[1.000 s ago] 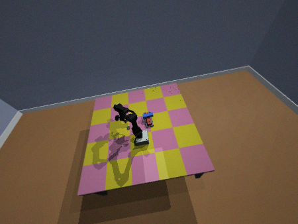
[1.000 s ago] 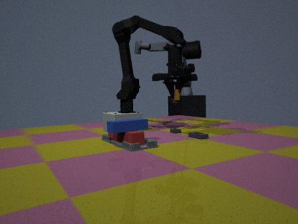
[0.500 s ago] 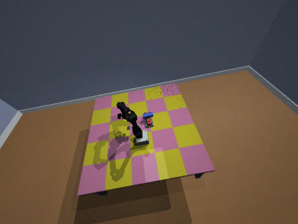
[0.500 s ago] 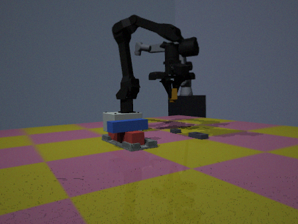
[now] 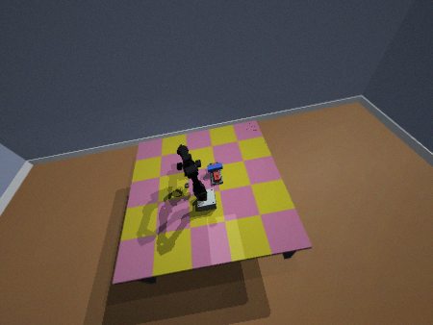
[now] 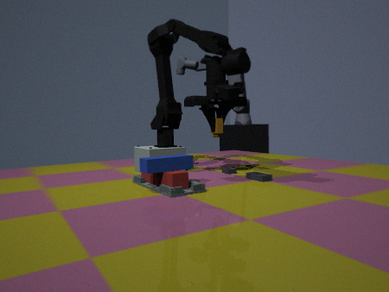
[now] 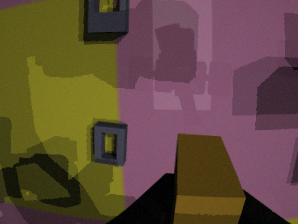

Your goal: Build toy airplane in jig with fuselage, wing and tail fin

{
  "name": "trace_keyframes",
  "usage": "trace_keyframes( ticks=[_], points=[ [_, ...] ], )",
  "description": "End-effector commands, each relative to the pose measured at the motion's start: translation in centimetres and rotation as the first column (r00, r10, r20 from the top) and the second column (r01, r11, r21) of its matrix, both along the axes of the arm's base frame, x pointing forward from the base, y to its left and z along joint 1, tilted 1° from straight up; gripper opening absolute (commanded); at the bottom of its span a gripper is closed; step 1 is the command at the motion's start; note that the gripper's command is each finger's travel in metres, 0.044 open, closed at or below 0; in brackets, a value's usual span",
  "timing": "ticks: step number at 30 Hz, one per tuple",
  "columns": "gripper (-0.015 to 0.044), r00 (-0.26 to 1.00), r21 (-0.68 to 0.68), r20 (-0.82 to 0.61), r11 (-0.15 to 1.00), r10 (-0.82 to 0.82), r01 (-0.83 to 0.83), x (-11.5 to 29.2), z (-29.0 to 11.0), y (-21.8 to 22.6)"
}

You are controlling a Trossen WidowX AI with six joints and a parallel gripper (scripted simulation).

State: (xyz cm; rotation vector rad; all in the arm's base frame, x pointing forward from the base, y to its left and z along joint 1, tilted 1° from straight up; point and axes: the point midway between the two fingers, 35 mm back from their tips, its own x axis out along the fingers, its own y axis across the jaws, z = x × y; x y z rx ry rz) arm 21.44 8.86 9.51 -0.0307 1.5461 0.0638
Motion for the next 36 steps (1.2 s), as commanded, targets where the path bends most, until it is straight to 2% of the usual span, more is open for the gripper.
trace_keyframes(
  ticks=[1, 36],
  points=[
    [0.0000, 1.000, 0.001, -0.003, 1.000, 0.008, -0.008, 0.3, -0.3, -1.0],
    [0.0000, 0.998, -0.010, -0.002, 0.998, 0.060, -0.060, 1.4, -2.6, -12.4]
  ],
)
